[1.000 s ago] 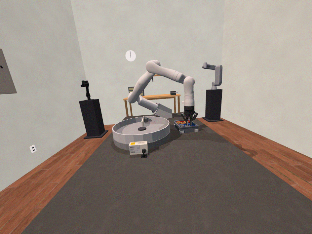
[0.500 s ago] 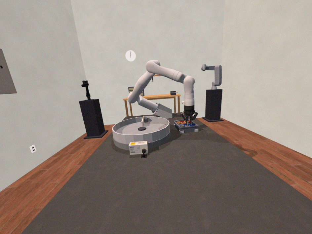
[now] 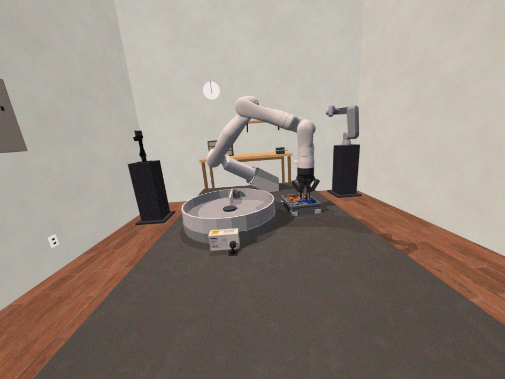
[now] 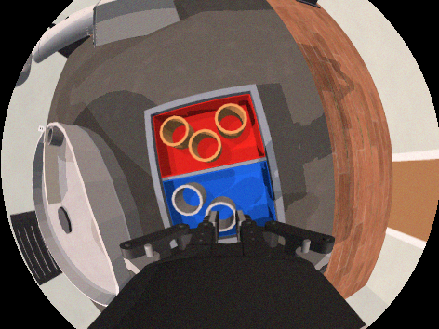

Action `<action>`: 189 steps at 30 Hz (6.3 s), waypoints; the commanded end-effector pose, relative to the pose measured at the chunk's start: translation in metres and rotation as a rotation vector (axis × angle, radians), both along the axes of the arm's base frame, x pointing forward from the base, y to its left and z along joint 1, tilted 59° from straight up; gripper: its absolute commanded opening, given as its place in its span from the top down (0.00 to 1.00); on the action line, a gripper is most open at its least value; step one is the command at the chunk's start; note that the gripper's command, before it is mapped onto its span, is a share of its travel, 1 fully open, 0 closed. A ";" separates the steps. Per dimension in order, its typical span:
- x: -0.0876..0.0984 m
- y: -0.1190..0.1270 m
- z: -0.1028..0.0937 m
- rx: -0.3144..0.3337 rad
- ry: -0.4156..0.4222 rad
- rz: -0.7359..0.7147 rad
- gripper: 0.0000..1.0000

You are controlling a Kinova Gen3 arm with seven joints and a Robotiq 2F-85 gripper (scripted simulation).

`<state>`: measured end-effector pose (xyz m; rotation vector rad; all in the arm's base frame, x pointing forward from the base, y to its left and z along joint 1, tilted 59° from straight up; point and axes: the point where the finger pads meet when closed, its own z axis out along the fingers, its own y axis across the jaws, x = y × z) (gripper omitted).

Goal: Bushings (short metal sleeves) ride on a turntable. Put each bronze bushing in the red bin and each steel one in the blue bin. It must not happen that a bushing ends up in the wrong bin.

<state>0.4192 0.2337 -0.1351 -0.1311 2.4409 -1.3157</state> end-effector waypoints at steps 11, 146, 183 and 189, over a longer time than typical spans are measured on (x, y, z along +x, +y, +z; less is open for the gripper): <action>-0.035 0.087 0.051 0.019 -0.004 0.017 0.81; -0.169 -0.156 0.269 0.034 -0.036 -0.004 0.82; -0.162 -0.200 0.263 0.033 -0.038 -0.006 0.82; -0.160 -0.205 0.260 0.033 -0.038 -0.006 0.82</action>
